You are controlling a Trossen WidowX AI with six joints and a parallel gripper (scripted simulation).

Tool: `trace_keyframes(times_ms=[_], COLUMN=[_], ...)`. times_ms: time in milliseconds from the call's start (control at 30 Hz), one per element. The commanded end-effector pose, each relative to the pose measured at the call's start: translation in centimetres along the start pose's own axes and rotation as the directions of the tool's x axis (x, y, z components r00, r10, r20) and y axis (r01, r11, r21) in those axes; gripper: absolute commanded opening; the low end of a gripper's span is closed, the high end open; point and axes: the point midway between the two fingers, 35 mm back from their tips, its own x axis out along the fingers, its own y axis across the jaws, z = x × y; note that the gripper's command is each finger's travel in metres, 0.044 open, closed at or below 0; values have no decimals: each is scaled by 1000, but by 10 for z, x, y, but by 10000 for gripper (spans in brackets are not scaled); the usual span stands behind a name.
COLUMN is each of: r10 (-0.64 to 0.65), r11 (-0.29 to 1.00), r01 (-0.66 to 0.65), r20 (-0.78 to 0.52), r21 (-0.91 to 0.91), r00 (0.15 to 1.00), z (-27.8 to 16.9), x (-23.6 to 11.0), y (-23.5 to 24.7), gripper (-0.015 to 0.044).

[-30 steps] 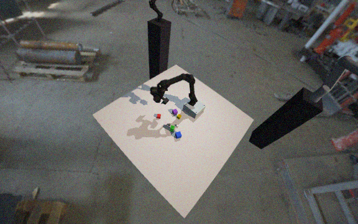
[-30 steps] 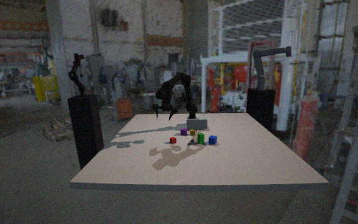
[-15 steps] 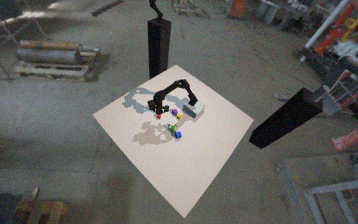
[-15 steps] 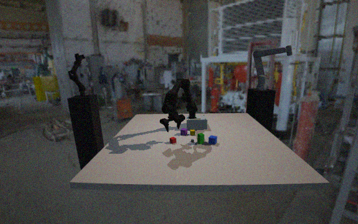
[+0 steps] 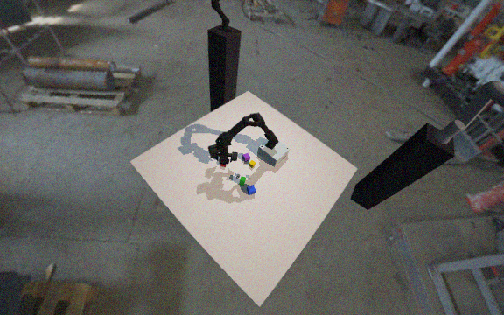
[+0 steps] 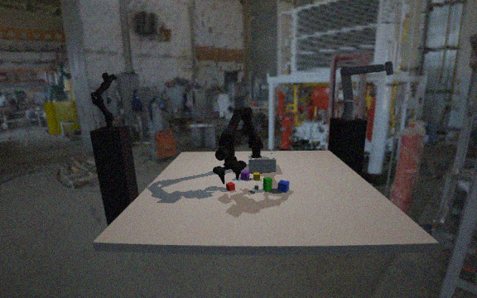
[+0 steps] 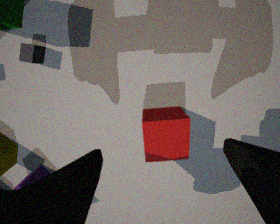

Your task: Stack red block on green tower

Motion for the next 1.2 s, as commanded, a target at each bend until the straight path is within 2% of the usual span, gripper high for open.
trace_keyframes(times_ms=[0, 833, 1167], r10=[-14, -13, -13], r11=[1000, 1000, 1000], r01=[14, 13, 13], r20=[10, 10, 10], r21=[-4, -4, -4], r00=[1000, 1000, 1000], z=[1, 1, 1], x=[-1, 39, 40], y=[-2, -2, -2], gripper=[440, 440, 440])
